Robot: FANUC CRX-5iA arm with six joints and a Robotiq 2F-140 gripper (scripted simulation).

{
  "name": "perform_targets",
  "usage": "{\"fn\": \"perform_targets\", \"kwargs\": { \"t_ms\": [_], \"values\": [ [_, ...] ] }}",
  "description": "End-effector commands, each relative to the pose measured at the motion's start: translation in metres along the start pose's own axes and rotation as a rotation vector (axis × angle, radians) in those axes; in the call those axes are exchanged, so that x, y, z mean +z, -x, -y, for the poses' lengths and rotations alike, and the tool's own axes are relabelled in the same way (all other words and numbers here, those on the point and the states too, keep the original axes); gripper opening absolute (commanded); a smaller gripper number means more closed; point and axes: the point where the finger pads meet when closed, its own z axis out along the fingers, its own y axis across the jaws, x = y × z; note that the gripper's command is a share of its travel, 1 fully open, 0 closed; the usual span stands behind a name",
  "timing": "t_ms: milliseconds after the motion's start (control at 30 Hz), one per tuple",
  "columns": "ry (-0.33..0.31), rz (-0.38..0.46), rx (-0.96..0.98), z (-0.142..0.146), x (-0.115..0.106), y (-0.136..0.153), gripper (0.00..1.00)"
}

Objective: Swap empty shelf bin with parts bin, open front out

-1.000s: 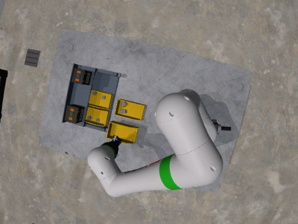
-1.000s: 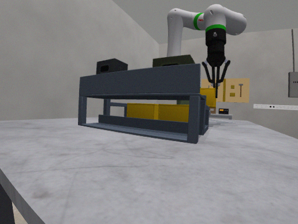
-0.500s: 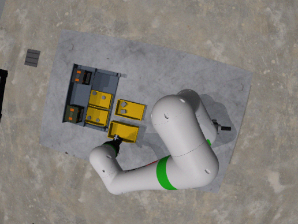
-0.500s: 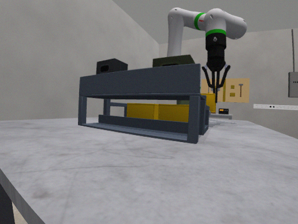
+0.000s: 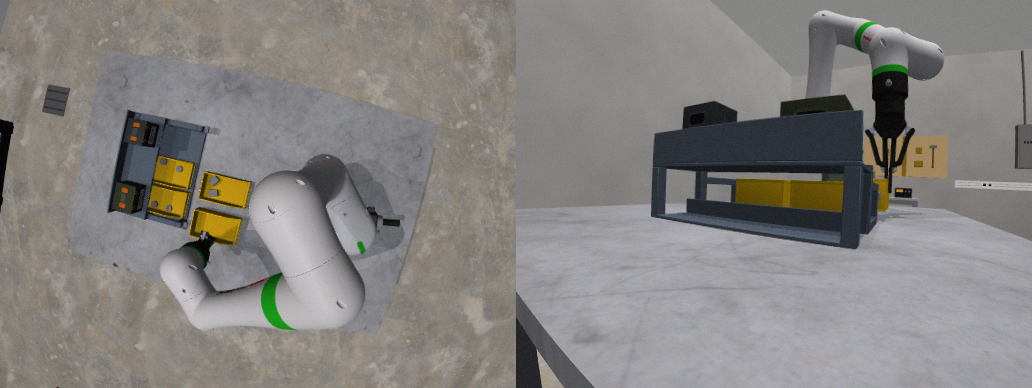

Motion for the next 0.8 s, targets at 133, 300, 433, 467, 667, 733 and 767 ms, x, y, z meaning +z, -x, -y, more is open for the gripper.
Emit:
{"fn": "perform_targets", "kwargs": {
  "t_ms": [133, 300, 433, 467, 667, 733, 767],
  "values": [
    [0.001, 0.001, 0.0, -0.0004, 0.0117, 0.0007, 0.1],
    [0.001, 0.001, 0.0, -0.0004, 0.0151, 0.0007, 0.1],
    [0.001, 0.001, 0.0, -0.0004, 0.0154, 0.0007, 0.1],
    [0.001, 0.001, 0.0, -0.0004, 0.0155, 0.0007, 0.1],
    [0.001, 0.001, 0.0, -0.0004, 0.0155, 0.0007, 0.1],
    [0.001, 0.001, 0.0, -0.0004, 0.0155, 0.0007, 0.1],
    [0.001, 0.001, 0.0, -0.0004, 0.0155, 0.0007, 0.1]
  ]
}}
